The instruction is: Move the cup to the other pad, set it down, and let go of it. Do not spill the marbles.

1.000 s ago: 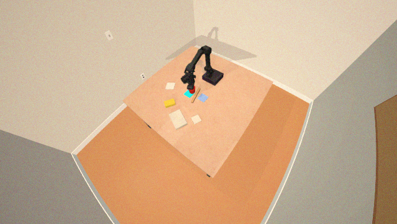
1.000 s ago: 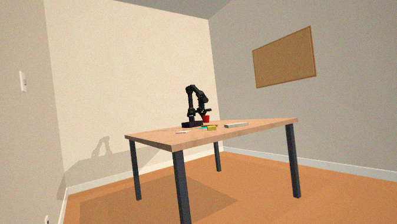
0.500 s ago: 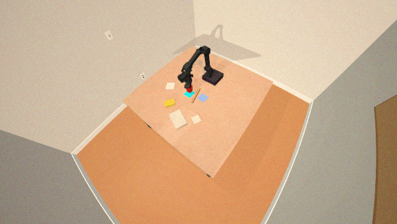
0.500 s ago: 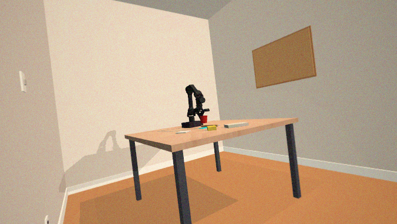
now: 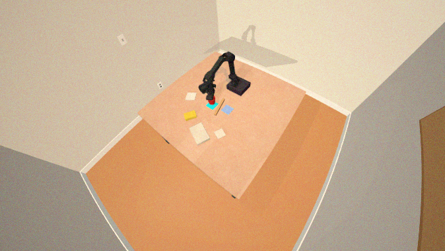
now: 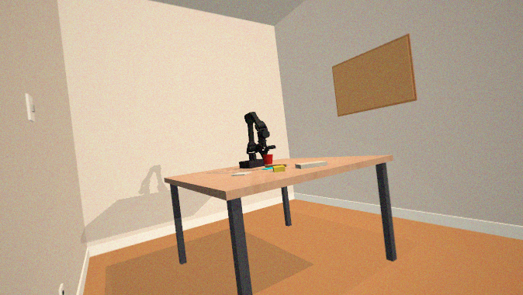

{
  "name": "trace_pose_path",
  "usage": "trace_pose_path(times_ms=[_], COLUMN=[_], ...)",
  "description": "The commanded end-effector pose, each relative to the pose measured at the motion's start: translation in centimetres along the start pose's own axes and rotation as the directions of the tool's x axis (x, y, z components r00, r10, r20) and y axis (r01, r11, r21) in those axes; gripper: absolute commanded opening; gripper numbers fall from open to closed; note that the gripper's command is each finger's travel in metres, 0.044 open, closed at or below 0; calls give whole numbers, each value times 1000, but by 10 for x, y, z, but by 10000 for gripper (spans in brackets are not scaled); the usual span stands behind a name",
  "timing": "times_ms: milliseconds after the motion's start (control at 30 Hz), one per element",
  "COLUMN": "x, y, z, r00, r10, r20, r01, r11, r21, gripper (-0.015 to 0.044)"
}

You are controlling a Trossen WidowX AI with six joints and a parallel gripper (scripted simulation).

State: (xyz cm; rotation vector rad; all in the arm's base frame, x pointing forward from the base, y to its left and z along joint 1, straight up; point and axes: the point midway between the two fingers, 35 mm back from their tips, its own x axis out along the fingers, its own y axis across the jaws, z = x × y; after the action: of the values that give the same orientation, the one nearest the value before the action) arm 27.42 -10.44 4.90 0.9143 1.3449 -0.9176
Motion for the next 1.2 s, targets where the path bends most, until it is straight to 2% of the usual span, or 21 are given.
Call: trace_pose_path(times_ms=[0,433,867,1033,1167], x=[7,28,25,25,25], y=[-1,-2,-1,-1,-1], z=[0,1,1,1,1], r00=[1000,1000,1000,1000,1000], r10=[-2,-2,-1,-1,-1], r20=[-1,-1,-1,-1,-1], r01=[2,2,1,1,1], r11=[1000,1000,1000,1000,1000], r21=[-4,-4,0,0,0], gripper=[0,0,0,128,128])
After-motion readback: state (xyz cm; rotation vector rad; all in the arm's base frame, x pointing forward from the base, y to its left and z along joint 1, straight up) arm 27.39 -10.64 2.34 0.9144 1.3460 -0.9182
